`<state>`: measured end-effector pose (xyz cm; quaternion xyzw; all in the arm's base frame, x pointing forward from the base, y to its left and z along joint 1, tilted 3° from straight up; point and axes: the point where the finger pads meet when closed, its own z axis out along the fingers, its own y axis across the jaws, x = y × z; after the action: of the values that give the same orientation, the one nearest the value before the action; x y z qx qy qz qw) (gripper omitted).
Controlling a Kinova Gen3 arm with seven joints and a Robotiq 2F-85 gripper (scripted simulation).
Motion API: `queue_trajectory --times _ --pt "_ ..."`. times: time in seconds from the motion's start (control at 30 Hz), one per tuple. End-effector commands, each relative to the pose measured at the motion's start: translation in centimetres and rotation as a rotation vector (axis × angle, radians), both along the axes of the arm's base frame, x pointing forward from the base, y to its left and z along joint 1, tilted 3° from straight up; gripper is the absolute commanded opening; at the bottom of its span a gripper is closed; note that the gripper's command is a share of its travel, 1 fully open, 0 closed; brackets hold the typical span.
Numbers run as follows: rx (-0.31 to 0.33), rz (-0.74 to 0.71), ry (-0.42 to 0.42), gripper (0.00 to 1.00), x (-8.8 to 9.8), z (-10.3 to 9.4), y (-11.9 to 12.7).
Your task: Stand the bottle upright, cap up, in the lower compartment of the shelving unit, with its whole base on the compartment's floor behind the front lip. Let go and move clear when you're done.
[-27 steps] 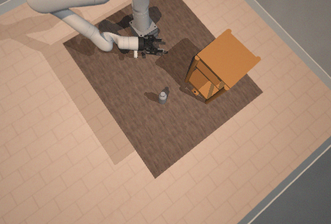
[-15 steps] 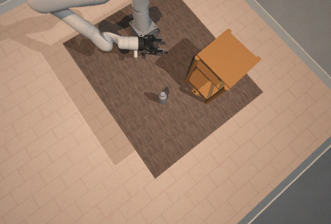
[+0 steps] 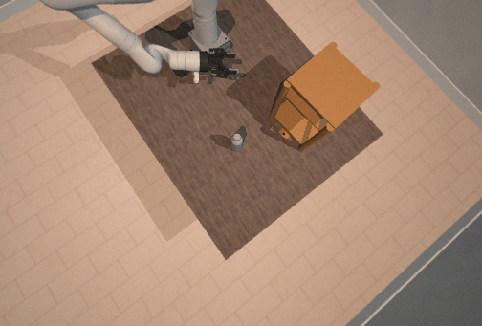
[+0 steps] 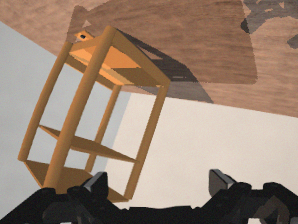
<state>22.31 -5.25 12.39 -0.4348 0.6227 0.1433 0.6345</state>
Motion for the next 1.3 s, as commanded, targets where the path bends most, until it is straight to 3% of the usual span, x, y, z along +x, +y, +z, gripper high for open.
queue_trajectory --times 0.0,0.13,0.2,0.37,0.53,0.7,1.27 --pt "-0.033 -0.014 0.001 1.0 -0.3 2.2 -1.3" --pt "-0.034 -0.023 -0.009 1.0 -0.5 7.2 -1.9" --pt "-0.034 -0.023 -0.009 1.0 -0.5 7.2 -1.9" --pt "-0.034 -0.014 -0.006 1.0 -0.9 13.1 -1.2" --pt "-0.033 0.004 0.009 1.0 -1.1 16.8 0.3" --pt "-0.031 0.011 0.017 1.0 -1.2 17.9 0.9" --pt "-0.042 0.024 0.017 1.0 -1.3 17.8 1.0"
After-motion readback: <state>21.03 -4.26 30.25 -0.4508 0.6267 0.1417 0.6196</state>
